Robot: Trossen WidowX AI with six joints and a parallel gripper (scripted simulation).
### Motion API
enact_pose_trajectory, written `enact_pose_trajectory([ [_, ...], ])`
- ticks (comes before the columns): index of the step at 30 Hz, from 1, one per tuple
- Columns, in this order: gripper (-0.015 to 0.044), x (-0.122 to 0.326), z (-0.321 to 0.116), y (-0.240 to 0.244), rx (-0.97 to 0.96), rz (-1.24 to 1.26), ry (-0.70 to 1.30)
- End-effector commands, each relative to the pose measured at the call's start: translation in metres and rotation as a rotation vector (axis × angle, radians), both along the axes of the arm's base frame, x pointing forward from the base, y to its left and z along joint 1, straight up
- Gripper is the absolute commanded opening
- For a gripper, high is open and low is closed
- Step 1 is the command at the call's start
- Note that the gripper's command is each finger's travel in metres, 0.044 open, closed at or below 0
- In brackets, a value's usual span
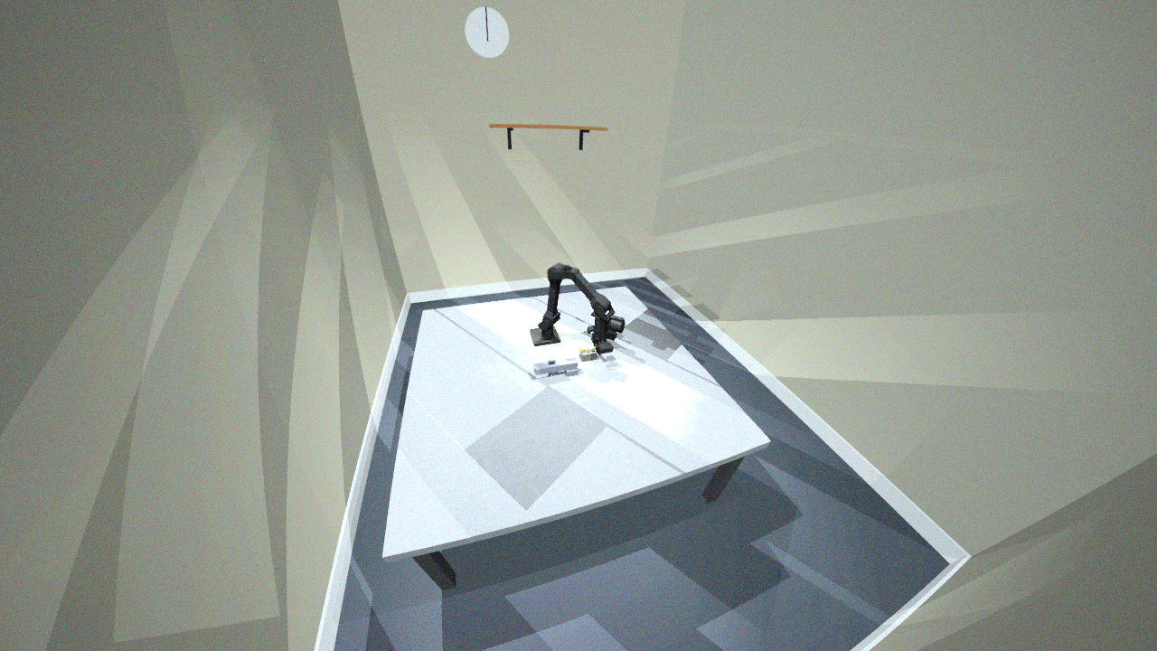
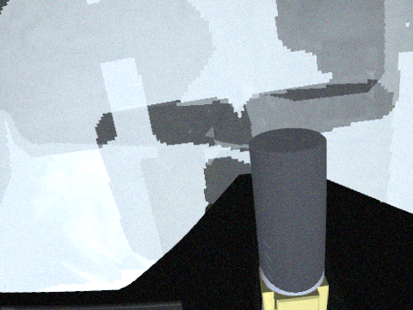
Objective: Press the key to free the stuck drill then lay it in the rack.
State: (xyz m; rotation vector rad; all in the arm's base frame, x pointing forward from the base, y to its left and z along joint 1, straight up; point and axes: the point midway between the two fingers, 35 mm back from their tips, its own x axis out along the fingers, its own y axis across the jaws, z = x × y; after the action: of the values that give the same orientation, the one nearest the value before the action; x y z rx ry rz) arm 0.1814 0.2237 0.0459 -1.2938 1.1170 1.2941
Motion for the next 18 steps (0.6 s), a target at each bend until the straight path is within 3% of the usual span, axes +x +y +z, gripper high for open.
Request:
enact_pose_trajectory([
  [1, 0.0, -0.001, -0.006, -0.001, -0.002, -0.005, 0.005],
  [18, 0.0, -0.003, -0.02, -0.002, -0.003, -0.005, 0.005],
])
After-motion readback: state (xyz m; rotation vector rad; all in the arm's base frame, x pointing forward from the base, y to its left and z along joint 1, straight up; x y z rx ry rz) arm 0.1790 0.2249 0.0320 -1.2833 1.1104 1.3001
